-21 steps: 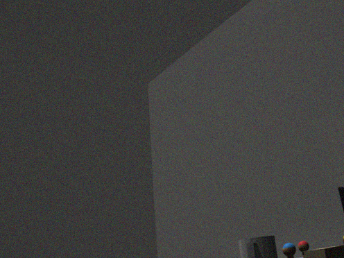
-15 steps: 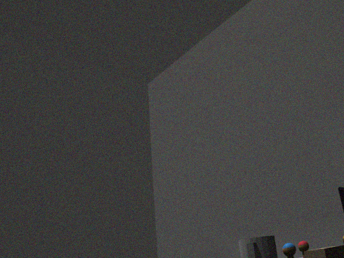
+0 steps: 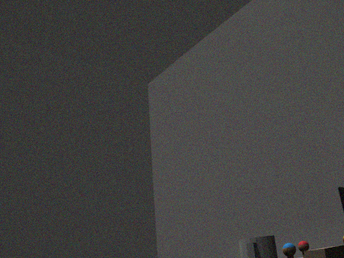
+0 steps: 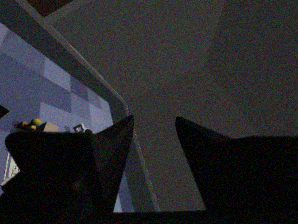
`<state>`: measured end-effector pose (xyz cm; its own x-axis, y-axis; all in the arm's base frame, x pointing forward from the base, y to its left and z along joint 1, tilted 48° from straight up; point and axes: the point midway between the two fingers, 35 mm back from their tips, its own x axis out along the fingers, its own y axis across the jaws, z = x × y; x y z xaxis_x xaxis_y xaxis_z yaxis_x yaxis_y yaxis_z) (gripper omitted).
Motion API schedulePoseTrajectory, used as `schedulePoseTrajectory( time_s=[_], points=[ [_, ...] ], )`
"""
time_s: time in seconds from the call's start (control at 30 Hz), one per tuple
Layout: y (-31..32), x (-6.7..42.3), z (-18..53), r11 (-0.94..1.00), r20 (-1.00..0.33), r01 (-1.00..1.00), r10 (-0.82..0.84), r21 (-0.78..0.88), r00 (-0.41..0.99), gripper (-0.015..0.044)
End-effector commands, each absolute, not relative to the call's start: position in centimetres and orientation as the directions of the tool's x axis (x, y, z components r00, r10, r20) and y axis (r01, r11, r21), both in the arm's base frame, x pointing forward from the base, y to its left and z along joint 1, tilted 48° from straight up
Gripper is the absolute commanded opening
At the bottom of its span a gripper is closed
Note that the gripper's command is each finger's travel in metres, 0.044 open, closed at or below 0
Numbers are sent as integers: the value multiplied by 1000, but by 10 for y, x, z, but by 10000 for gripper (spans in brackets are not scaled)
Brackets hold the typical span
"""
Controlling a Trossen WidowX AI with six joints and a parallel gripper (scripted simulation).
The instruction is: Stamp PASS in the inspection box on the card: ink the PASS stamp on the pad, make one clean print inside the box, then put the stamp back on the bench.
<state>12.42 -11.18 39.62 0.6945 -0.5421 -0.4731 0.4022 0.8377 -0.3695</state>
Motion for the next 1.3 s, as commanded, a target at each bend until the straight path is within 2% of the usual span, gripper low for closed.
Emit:
schedulePoseTrajectory(
  time_s=[0.0, 0.13, 0.27, 0.4, 0.57, 0.7, 1.27],
  points=[
    [-111, 170, 350, 956, -602, 239, -293, -171, 743, 211],
    [-89, 210, 297, 995, -700, 73, -9, 61, 714, 211],
    [-51, 235, 243, 955, -752, -46, 260, 293, 606, 211],
    [-3, 242, 192, 859, -757, -92, 490, 503, 432, 211],
    [59, 223, 137, 714, -701, -33, 695, 700, 160, 211],
    [72, 219, 120, 675, -674, 6, 735, 738, 78, 211],
    [81, 222, 110, 679, -677, 6, 732, 735, 77, 211]
  ],
)
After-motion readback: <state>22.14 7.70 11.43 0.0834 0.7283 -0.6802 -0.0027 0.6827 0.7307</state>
